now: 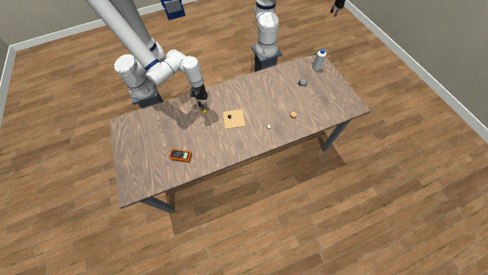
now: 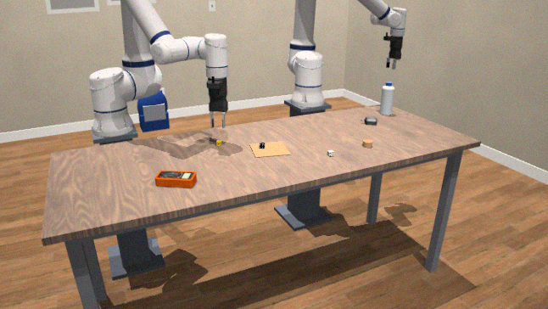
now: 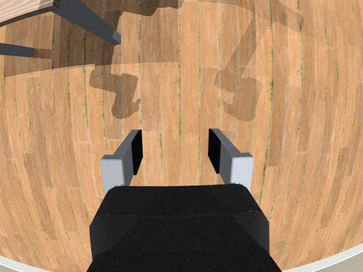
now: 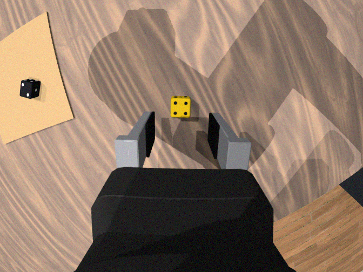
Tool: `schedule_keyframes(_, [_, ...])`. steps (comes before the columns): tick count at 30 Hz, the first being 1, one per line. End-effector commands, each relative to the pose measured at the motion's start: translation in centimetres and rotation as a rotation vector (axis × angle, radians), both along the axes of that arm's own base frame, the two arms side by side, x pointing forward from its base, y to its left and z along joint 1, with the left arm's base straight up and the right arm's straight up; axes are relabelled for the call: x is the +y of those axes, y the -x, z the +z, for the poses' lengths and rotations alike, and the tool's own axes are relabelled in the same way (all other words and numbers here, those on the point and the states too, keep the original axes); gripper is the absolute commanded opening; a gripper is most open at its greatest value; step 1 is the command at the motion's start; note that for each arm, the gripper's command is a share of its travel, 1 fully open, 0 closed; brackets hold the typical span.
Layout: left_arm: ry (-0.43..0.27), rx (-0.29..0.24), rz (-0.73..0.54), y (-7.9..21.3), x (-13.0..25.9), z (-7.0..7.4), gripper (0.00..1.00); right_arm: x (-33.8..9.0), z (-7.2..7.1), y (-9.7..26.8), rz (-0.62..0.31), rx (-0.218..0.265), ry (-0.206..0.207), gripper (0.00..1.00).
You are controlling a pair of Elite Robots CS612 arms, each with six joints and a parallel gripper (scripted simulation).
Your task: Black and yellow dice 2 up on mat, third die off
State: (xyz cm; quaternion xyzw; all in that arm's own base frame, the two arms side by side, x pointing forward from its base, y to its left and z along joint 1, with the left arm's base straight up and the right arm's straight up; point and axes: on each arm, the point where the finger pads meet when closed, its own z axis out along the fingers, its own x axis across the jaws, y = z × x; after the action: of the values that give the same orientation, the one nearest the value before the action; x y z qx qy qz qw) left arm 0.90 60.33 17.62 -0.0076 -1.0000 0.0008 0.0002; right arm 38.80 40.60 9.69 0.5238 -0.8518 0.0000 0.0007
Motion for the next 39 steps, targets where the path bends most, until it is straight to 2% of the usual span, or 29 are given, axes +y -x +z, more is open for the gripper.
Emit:
schedule_keyframes(1, [-0.002,0.0,0.0,0.0,0.1,0.1,1.0,0.0,0.1,0.0,-0.001,-0.001,-0.001,0.7])
schedule_keyframes(23, [-0.002,0.0,0.0,0.0,0.1,0.1,1.0,0.0,0.0,0.0,-0.001,-0.001,-0.001,0.7])
schedule_keyframes(39, [-0.002,0.0,0.0,0.0,0.1,0.1,1.0,0.0,-1.4,0.0,-0.001,-0.001,-0.001,0.7])
